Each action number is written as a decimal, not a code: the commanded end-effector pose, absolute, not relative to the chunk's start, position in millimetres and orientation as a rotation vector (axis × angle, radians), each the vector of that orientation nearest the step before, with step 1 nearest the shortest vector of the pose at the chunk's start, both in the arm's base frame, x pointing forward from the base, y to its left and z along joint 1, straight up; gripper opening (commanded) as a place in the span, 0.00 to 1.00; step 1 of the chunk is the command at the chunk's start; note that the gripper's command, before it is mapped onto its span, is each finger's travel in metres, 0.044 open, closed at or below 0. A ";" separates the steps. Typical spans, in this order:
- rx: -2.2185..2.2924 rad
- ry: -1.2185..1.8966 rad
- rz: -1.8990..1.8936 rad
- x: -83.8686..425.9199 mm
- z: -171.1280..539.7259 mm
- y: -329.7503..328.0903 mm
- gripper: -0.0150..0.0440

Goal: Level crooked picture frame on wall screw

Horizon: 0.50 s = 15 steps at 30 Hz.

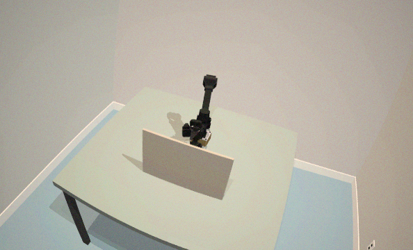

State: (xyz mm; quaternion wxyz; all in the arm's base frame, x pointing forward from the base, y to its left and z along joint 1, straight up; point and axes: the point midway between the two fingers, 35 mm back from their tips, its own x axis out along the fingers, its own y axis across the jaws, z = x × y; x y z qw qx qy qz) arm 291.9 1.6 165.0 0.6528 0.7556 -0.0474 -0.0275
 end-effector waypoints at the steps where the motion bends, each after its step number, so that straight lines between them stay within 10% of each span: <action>1: 1.715 -0.108 -0.063 291.5 165.5 1.9 0.69; 15: 1.720 -0.111 -0.106 240.5 199.3 16.1 0.69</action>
